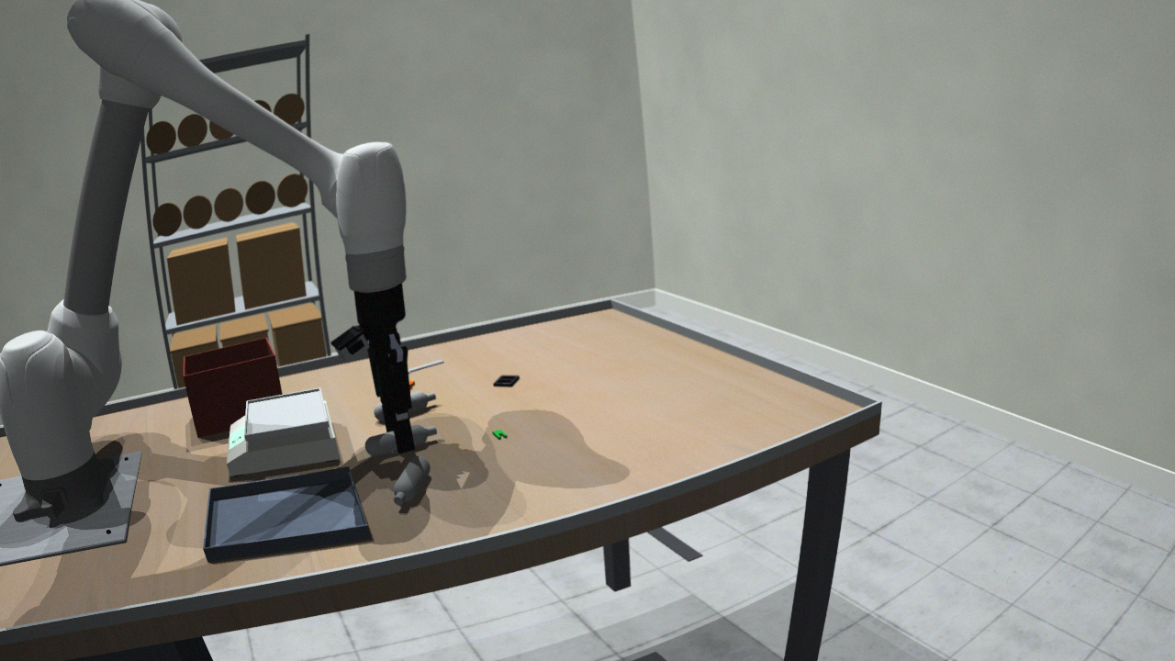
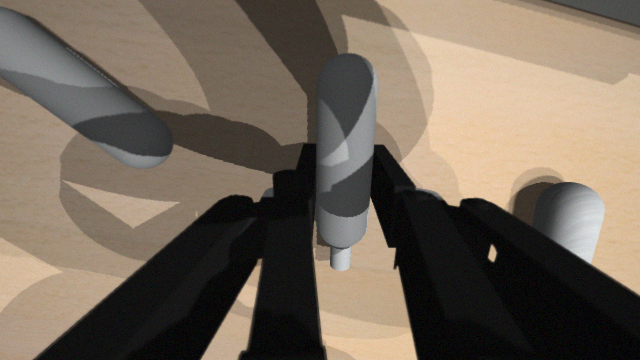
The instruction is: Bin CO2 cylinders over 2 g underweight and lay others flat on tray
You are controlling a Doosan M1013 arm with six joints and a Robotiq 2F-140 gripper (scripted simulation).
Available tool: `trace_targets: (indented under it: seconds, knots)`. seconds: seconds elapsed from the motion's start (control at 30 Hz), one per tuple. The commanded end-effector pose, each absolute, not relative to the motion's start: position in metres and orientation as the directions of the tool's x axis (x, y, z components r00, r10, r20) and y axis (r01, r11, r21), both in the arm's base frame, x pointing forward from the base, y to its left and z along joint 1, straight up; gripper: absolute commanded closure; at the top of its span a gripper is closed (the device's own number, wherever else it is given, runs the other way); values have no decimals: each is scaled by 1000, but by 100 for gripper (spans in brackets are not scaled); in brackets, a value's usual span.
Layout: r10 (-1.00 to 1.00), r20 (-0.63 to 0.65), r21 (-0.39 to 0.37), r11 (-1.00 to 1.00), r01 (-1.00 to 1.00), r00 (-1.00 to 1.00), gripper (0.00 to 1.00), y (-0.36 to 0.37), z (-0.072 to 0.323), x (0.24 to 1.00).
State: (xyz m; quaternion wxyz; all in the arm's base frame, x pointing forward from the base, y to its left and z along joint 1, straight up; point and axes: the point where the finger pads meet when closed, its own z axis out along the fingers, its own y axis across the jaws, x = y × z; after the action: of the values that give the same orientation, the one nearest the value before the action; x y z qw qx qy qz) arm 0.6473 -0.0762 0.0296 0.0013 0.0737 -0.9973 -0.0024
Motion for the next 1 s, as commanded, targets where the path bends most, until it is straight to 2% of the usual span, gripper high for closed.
trace_targets:
  seconds: [0.0, 0.27, 0.6, 0.67, 0.83, 0.97]
  knots:
    - [-147, 1, 5, 989, -147, -989, 90, -76, 31, 648]
    - [-147, 1, 5, 989, -147, -989, 90, -76, 49, 648]
    - [-147, 1, 5, 989, -147, -989, 90, -77, 145, 648]
    - [-147, 1, 5, 989, -147, -989, 90, -77, 145, 648]
    - [-147, 1, 5, 989, -147, -989, 90, -77, 185, 648]
    - [-147, 1, 5, 989, -147, -989, 90, -77, 199, 648]
